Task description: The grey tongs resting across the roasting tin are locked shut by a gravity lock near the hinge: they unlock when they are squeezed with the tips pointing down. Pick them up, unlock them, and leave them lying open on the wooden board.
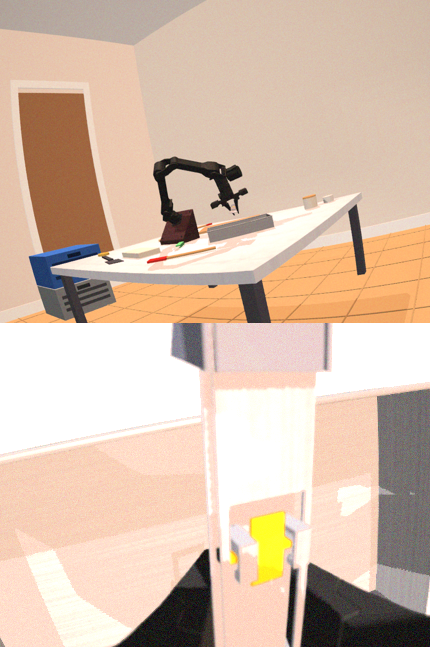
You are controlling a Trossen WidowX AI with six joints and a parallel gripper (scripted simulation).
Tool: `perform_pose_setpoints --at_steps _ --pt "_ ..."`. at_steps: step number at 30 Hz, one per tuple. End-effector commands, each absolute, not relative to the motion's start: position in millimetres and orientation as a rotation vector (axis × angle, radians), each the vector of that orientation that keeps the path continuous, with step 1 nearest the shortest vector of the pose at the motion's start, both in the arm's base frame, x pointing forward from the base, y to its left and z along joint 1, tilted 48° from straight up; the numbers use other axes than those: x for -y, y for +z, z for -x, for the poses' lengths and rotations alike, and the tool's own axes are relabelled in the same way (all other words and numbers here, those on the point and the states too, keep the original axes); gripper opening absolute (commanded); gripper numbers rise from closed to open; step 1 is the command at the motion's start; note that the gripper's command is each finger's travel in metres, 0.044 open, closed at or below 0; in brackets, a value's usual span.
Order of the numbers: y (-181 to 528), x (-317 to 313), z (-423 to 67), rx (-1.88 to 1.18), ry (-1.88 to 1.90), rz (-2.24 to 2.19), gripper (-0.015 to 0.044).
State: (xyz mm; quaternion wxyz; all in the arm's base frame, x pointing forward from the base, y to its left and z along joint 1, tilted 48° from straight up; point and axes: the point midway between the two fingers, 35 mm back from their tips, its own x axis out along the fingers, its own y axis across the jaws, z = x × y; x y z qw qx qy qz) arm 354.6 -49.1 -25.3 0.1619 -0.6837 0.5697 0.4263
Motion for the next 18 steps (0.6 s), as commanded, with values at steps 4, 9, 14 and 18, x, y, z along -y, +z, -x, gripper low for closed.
perform_pose_setpoints --at_steps 4,9,14,18 --pt "-20.7 47.4 -357.2 -1.731 1.224 1.915 -0.015" --pt "-18.1 47.7 -356.2 -1.814 1.238 1.886 -0.015" --pt "-15.8 47.8 -355.6 -1.872 1.245 1.867 -0.015" --pt "-15.8 47.8 -355.6 -1.872 1.245 1.867 -0.015"
